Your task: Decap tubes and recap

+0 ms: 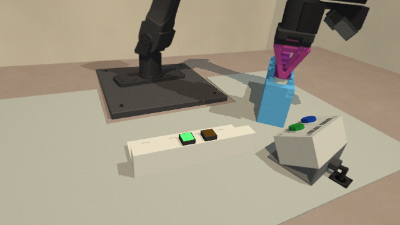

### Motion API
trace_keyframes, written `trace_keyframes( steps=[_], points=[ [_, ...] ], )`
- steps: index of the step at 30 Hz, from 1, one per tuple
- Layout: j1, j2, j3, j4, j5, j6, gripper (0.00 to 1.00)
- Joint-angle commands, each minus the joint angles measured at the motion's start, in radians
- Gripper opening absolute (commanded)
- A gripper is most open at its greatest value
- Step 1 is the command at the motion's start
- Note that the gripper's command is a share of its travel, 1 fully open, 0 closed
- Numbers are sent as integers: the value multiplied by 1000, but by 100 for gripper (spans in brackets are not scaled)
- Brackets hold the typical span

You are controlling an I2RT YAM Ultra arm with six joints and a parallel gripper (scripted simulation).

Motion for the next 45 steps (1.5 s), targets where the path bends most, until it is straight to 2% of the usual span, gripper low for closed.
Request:
trace_keyframes(
  steps=[1,13,15,21,28,29,41,45],
  points=[
    [0,-7,4,3,0,212,0],
    [0,-7,2,4,0,812,0],
    [0,-7,2,4,0,812,0],
    [0,-7,1,5,0,1100,0],
    [0,-7,1,5,0,1100,0],
    [0,-7,1,5,0,1100,49],
    [0,-7,1,5,0,1100,49],
    [-1,-7,48,-42,0,1099,49]
  ],
)
